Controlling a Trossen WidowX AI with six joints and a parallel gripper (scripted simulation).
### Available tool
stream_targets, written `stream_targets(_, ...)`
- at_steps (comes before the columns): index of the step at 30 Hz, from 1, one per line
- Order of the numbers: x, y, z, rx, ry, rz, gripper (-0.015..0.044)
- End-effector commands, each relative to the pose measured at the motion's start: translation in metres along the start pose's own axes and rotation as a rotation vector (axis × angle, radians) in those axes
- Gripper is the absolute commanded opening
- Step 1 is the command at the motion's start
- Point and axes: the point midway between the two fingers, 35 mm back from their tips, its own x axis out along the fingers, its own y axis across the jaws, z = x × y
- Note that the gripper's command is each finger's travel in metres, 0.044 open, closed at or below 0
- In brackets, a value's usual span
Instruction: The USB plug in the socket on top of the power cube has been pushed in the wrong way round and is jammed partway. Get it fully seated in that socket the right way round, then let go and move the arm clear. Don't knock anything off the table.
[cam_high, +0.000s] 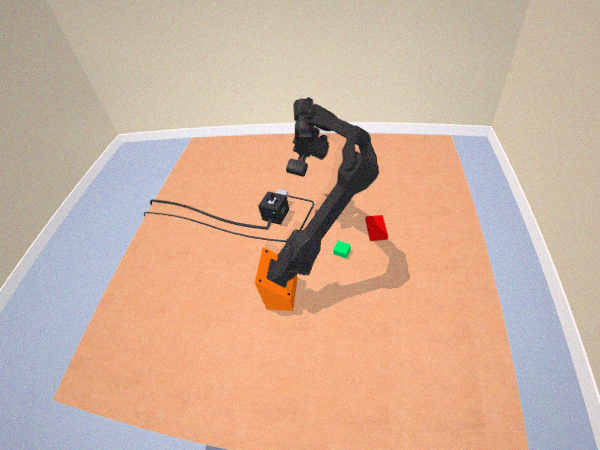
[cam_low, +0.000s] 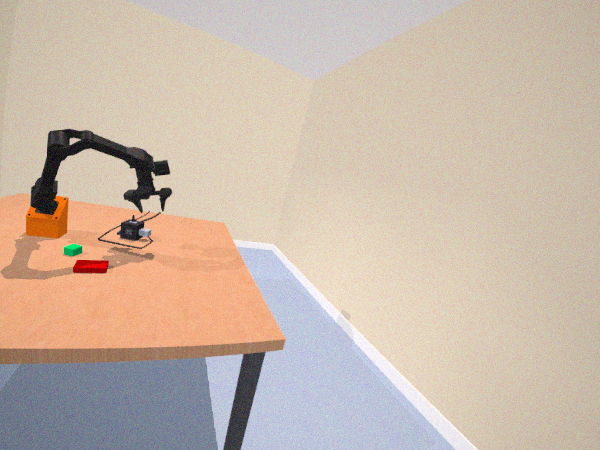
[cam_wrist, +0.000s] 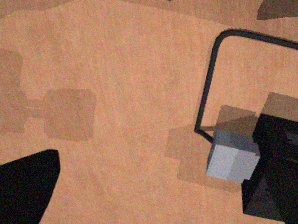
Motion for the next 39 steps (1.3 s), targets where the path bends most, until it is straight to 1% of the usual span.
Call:
stream_targets(1,0.011,-0.049,-0.051,0.043,-0.062,-0.147,0.044)
stream_targets(5,0.018,-0.099,-0.082,0.084,-0.194,-0.247,0.044)
stream_targets(7,0.019,-0.107,-0.085,0.091,-0.221,-0.259,0.044)
stream_targets(17,0.021,-0.107,-0.086,0.091,-0.221,-0.259,0.044)
stream_targets(39,0.042,-0.113,-0.081,0.091,-0.222,-0.258,0.044)
